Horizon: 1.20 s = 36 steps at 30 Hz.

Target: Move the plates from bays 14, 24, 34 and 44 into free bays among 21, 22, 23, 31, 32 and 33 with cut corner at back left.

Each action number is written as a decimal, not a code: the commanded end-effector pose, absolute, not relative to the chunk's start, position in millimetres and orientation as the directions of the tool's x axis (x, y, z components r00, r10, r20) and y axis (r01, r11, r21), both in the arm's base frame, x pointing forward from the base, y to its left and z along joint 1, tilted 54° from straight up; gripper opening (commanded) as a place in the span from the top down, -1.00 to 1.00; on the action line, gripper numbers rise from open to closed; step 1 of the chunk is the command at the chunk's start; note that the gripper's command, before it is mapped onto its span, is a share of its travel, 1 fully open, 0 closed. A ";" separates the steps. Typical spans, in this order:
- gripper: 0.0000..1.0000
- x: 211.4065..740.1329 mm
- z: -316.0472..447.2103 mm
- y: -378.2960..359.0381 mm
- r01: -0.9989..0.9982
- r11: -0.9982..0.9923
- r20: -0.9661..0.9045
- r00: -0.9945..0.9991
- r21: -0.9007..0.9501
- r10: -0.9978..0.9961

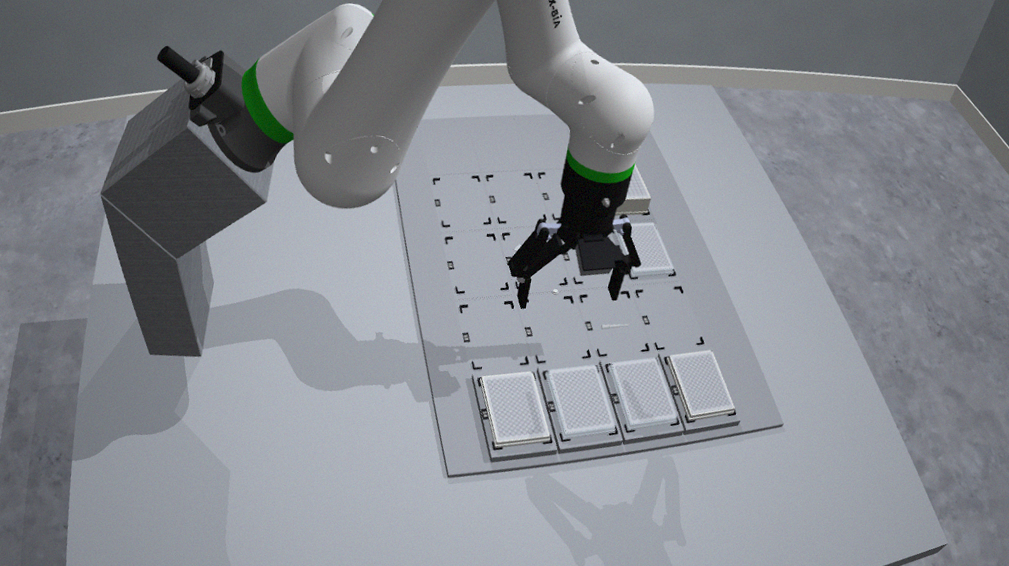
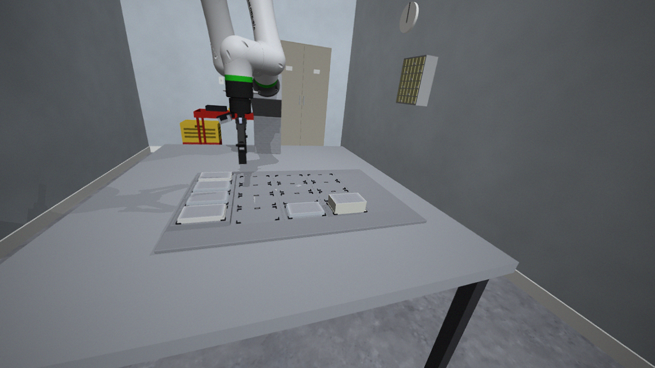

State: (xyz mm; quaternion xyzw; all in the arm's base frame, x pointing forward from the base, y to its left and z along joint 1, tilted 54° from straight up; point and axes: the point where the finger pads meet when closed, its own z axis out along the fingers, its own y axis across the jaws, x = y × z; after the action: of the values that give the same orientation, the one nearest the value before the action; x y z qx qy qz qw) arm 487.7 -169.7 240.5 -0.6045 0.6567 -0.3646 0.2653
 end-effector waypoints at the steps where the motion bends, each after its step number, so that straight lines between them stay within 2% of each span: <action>1: -1.00 487.6 241.1 -169.9 -0.599 0.003 0.094 -0.131 -0.801 -0.987; 36: -1.00 488.2 240.7 -166.0 -0.599 0.003 0.094 -0.131 -0.801 -0.987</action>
State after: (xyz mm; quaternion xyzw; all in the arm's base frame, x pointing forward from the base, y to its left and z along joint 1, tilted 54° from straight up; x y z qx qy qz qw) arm 487.6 -169.7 240.4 -0.6040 0.6570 -0.3654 0.2647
